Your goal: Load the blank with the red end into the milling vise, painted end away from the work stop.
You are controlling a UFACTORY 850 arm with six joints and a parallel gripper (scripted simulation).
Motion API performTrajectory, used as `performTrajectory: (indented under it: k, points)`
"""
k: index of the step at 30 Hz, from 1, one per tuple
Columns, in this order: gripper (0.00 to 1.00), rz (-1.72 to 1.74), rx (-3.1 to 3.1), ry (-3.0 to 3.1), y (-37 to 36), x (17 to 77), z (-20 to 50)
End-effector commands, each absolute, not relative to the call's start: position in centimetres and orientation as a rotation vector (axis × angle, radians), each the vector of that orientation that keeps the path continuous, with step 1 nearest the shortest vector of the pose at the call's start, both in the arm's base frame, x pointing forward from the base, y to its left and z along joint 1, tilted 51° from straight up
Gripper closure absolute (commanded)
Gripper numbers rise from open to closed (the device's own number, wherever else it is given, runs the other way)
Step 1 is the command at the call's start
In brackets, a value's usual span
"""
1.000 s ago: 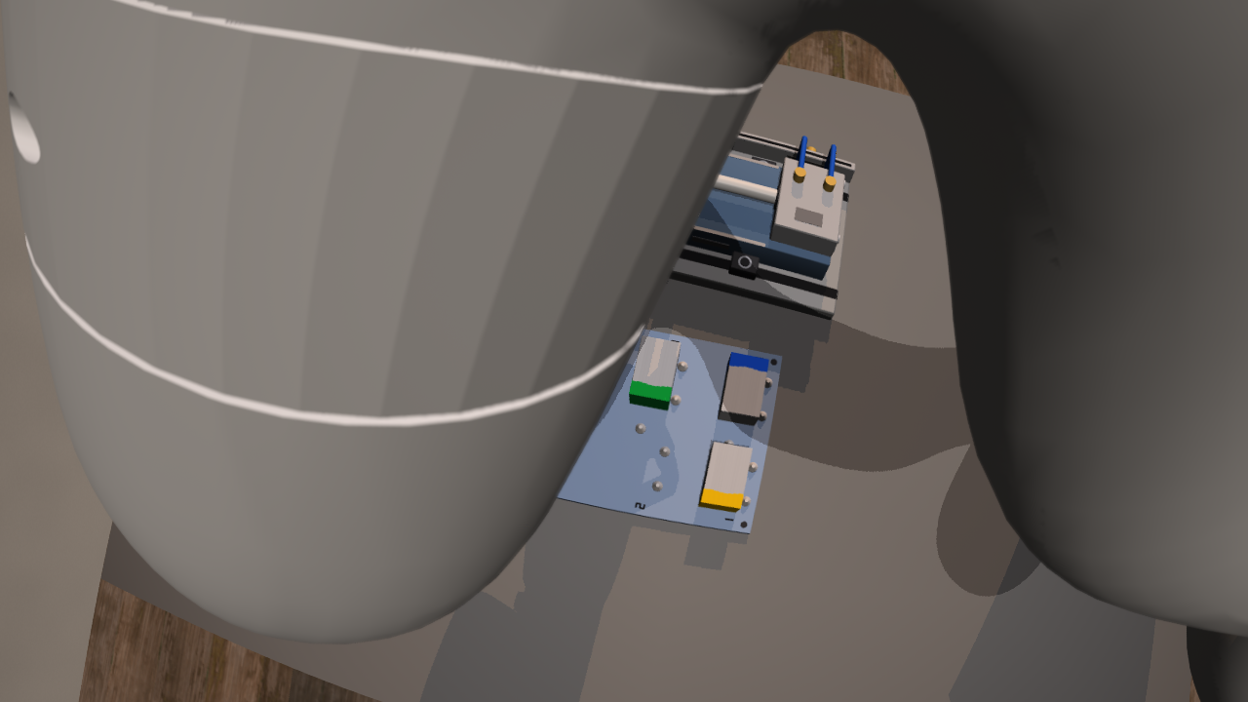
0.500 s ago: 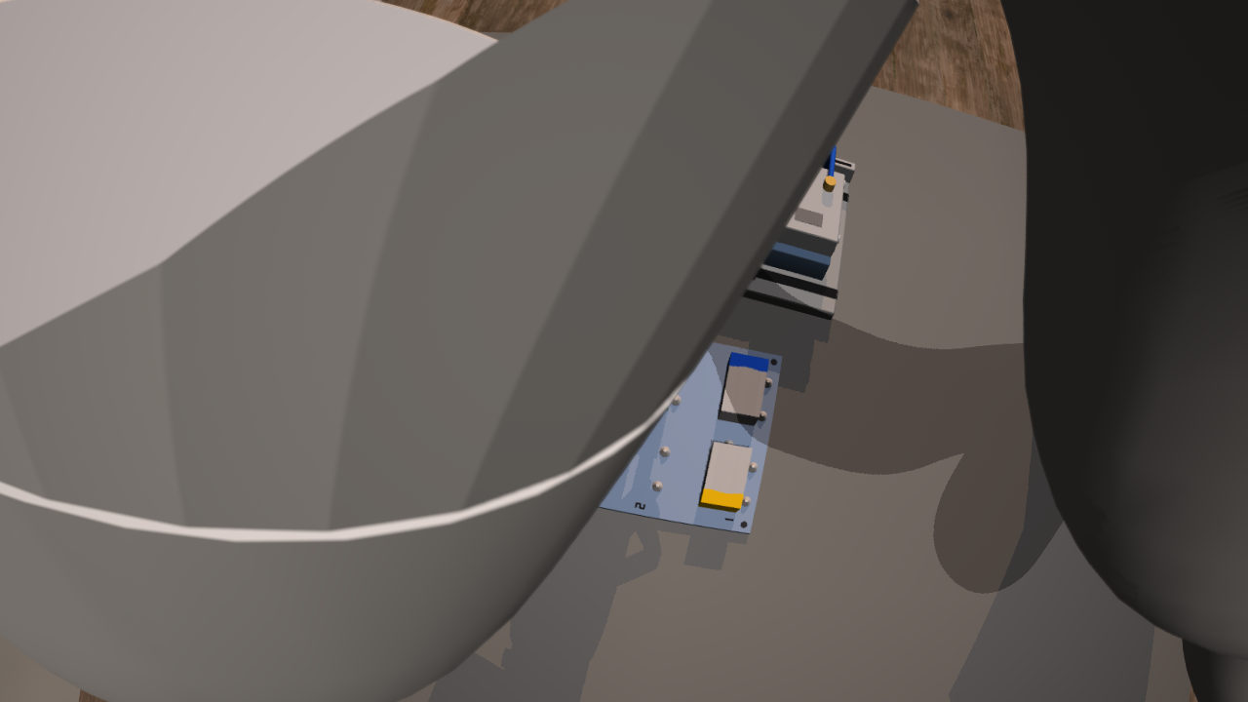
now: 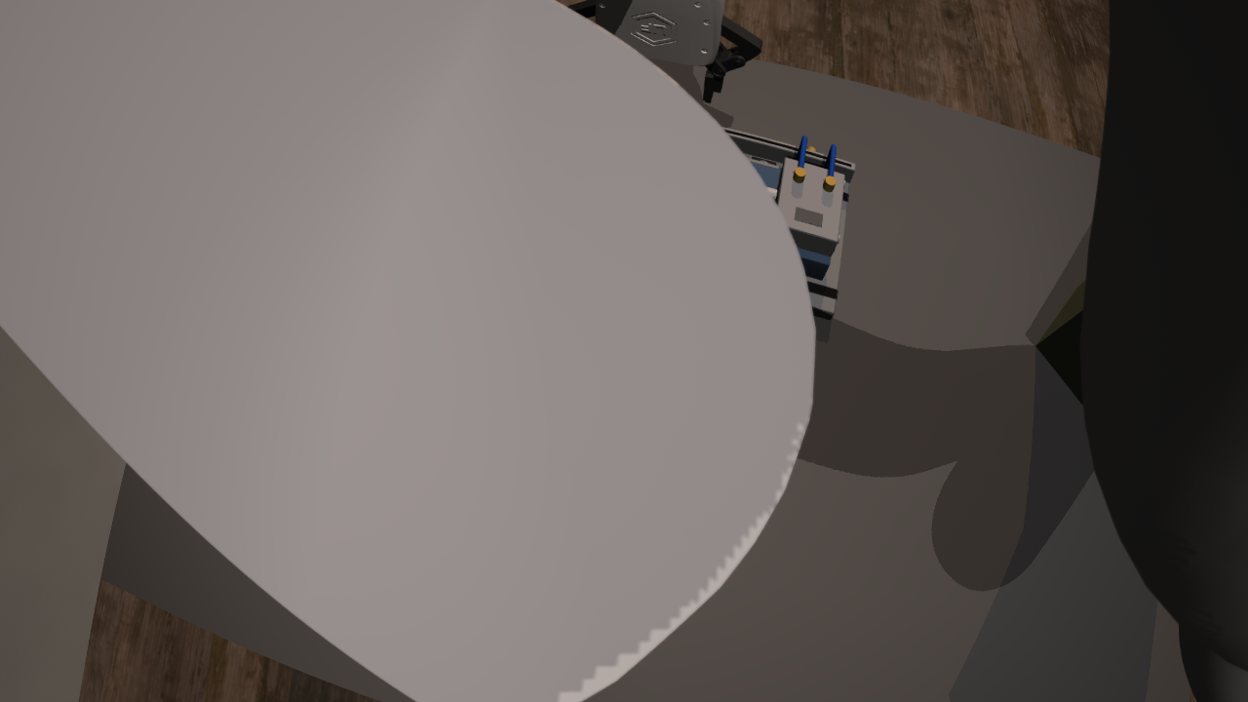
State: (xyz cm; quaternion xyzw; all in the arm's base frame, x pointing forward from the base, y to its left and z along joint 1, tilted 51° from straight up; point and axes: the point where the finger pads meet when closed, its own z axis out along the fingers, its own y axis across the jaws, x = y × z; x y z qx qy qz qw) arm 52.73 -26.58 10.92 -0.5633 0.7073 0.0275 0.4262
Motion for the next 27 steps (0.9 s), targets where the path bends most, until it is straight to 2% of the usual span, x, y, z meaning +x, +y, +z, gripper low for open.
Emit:
performTrajectory:
  k: [1,27]
  points:
    - [0.00,0.067,-1.408,1.768,-26.56,52.86,10.85]
    - [0.00,0.066,-1.408,1.768,-25.90,53.59,10.04]
